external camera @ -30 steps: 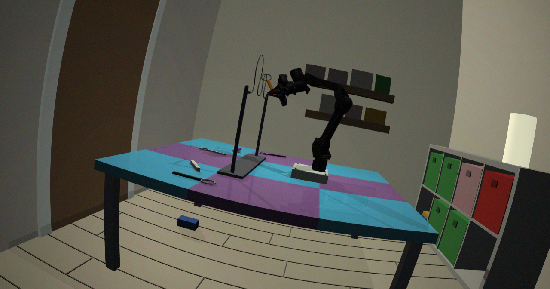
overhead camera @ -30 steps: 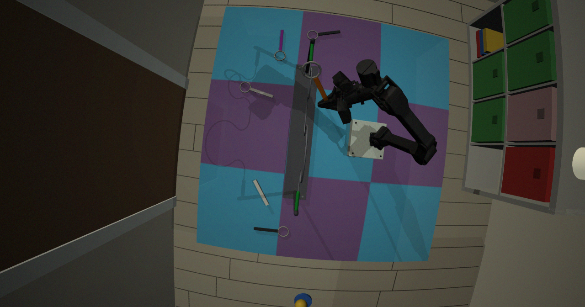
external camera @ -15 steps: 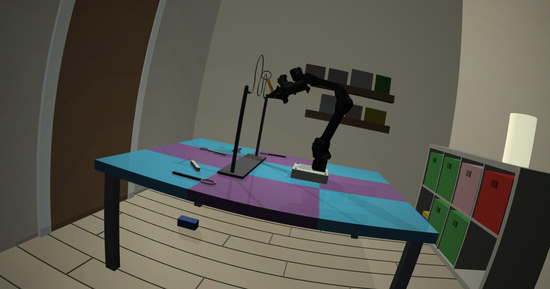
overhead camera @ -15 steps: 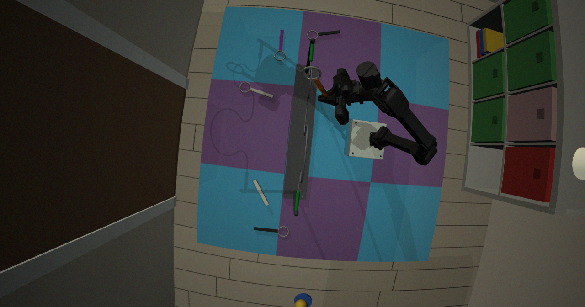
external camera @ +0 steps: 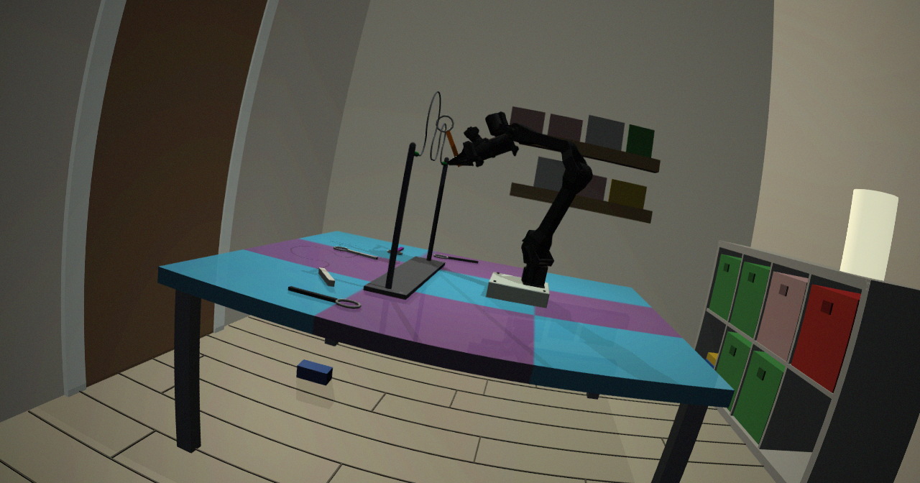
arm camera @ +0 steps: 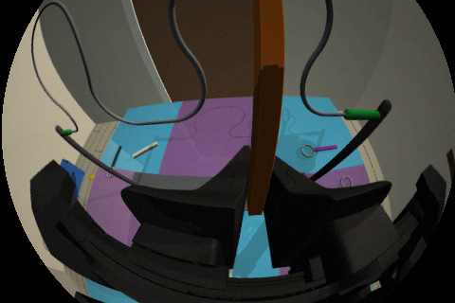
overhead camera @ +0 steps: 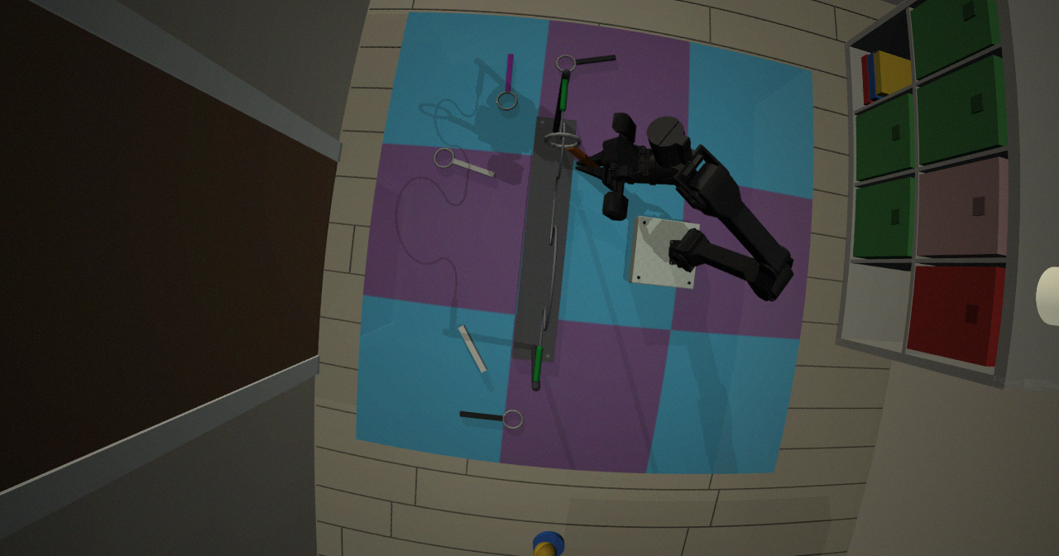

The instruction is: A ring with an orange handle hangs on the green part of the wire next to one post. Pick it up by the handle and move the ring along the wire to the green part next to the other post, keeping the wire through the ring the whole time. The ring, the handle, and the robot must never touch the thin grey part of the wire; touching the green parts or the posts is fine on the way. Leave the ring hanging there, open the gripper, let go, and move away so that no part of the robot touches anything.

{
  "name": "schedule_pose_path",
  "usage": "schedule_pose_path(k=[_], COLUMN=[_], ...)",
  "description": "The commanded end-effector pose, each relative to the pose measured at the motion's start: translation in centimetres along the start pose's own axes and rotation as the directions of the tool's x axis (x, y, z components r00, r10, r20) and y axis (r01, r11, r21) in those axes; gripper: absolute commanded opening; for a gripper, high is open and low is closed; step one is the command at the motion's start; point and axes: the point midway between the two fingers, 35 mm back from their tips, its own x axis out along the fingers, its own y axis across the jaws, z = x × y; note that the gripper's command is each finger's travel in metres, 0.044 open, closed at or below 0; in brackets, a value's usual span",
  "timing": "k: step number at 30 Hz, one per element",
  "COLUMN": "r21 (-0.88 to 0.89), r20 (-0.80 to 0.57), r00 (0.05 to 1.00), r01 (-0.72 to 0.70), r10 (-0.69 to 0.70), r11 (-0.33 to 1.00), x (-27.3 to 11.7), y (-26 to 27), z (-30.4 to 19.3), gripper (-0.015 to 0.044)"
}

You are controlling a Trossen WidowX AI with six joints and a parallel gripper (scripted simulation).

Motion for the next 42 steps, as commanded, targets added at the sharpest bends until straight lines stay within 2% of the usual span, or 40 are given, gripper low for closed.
schedule_pose_path(k=[1,21,42], r21=[-0.068,-0.422,-0.698], r20=[0.006,0.091,0.254], r00=[0.999,0.964,0.879], r01=[0.042,0.266,0.455], r10=[-0.042,-0.252,-0.403], r11=[0.997,0.867,0.553], x=[0.0,-0.2,-1.1], y=[-0.5,-3.1,-5.3], z=[-0.1,0.6,2.3], gripper=[-0.0150,-0.0150,-0.0150])
